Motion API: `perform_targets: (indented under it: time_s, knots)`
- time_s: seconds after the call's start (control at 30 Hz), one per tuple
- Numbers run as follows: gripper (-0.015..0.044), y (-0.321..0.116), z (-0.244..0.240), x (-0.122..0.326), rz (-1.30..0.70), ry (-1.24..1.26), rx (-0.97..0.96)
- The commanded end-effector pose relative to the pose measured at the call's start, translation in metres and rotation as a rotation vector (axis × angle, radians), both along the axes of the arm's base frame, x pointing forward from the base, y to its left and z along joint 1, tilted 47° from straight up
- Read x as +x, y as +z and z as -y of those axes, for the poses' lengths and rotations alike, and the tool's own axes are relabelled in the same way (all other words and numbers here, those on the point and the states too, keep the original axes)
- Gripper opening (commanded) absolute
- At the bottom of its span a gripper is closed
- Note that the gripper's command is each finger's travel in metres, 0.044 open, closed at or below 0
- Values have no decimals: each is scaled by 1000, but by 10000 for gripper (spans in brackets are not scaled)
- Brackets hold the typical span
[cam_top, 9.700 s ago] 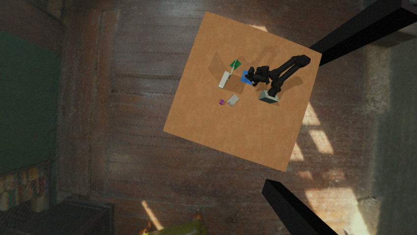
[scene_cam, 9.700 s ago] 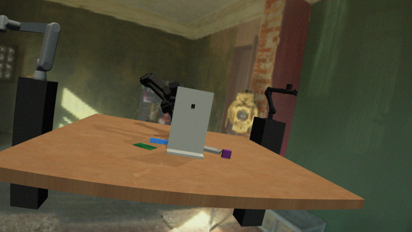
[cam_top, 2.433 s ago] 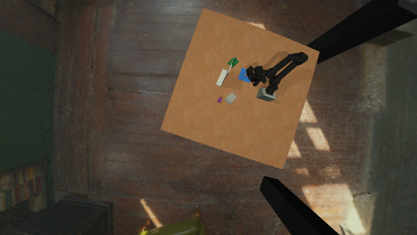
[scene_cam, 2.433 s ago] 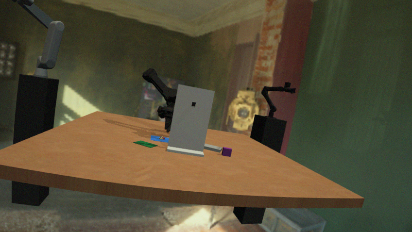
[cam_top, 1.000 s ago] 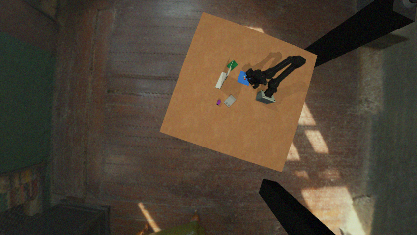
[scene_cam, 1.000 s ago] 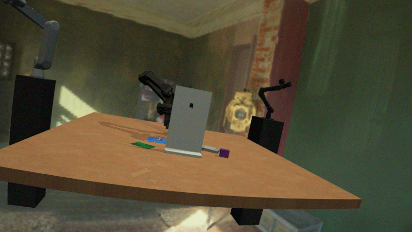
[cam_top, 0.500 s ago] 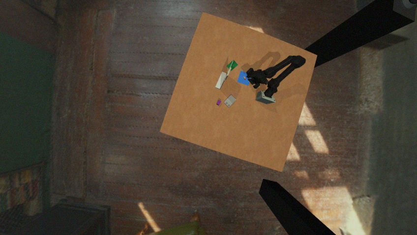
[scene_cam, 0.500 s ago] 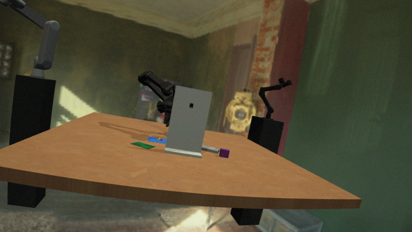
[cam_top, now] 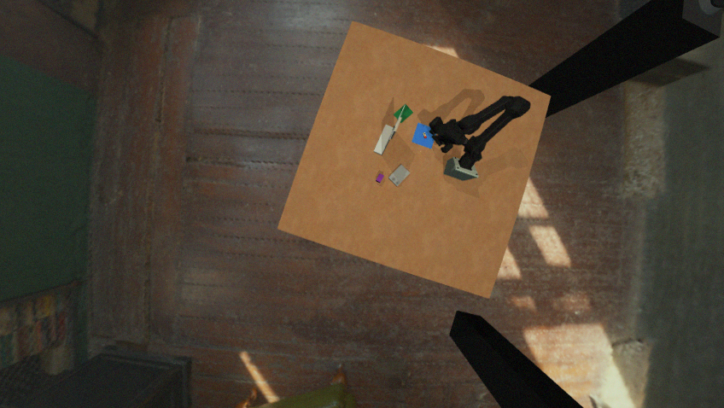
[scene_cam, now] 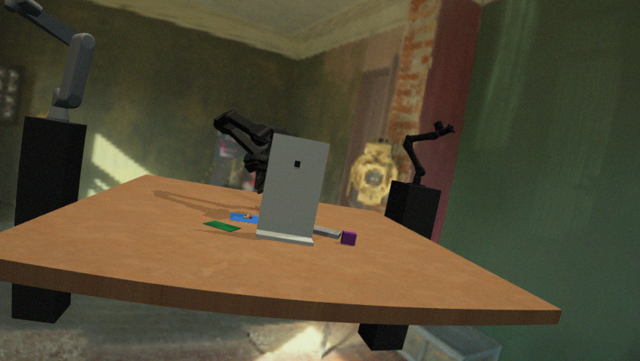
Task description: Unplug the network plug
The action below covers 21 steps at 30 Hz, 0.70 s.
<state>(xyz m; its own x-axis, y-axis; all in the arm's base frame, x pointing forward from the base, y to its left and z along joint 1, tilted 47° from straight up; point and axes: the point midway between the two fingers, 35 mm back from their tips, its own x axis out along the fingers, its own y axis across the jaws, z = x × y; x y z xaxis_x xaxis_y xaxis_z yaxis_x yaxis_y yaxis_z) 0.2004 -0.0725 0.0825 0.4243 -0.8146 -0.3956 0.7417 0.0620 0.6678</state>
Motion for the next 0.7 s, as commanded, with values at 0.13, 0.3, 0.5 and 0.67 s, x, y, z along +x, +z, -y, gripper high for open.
perform_targets:
  time_s: [0.13,0.3,0.5,0.67]
  knots:
    - [156,8,-4,0,16,3,-8]
    - [156,13,-6,-1,20,6,-14]
    - [156,18,-9,-2,24,11,-22]
    - [156,17,-9,-3,12,13,-25]
